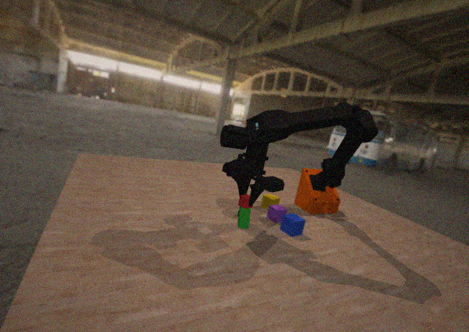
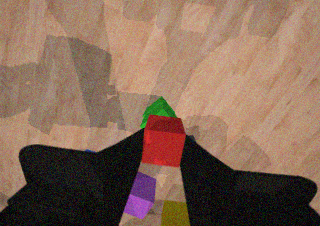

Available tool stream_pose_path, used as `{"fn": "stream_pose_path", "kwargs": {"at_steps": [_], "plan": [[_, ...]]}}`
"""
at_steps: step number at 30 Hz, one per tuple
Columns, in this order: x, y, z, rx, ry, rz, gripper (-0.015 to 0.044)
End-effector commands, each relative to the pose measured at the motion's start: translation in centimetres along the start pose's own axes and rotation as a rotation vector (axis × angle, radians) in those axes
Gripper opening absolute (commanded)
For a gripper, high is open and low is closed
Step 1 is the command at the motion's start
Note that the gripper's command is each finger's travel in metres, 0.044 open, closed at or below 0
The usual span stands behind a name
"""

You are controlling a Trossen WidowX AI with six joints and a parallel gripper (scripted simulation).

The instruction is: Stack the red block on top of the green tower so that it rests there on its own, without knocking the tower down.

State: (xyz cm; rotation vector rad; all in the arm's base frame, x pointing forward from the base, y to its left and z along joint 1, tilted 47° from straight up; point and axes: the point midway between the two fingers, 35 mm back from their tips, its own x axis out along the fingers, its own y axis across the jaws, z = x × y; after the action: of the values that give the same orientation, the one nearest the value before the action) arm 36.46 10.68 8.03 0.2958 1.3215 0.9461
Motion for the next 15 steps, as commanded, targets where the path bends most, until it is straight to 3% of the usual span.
{"fn": "stream_pose_path", "kwargs": {"at_steps": [1, 13, 15], "plan": [[0.09, 0.0, -0.02, -0.001, 0.001, 0.0, 0.0105], [0.09, 0.0, -0.02, -0.001, 0.001, 0.0, 0.042], [0.09, 0.0, -0.02, -0.001, 0.001, 0.0, 0.044]]}}
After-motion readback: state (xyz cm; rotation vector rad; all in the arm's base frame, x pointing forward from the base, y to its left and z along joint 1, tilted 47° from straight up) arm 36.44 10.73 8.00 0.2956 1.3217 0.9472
